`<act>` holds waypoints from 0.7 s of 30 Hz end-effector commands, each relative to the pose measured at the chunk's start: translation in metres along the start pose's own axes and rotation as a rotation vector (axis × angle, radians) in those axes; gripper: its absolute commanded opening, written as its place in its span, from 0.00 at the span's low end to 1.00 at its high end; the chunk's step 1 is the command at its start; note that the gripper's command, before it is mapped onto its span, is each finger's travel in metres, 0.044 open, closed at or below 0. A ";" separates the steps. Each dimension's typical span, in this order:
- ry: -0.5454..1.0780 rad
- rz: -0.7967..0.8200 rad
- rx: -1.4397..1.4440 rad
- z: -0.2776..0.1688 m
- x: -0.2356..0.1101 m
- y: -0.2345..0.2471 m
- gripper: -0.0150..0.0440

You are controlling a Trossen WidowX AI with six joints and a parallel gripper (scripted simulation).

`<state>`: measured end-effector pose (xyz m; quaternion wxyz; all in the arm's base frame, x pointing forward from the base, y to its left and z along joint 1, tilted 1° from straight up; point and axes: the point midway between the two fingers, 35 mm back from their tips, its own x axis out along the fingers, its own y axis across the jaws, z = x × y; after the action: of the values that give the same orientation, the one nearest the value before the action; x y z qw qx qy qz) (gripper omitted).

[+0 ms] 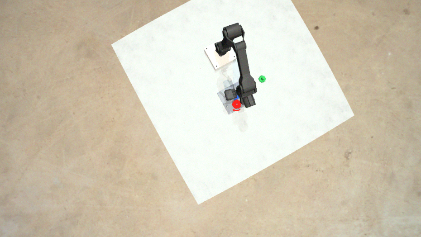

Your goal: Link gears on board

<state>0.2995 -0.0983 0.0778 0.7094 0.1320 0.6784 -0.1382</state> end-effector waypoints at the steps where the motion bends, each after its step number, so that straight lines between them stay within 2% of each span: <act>1: 0.006 0.006 0.004 -0.001 0.002 0.043 0.71; 7: 0.005 0.015 0.057 -0.021 0.000 0.134 0.98; 8: 0.005 0.016 0.065 -0.027 0.000 0.149 1.00; 13: 0.006 0.024 0.103 -0.061 -0.002 0.207 1.00; 21: 0.006 0.024 0.104 -0.063 0.005 0.209 1.00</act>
<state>0.3194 0.1193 0.0760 0.7024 0.1741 0.6714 -0.1601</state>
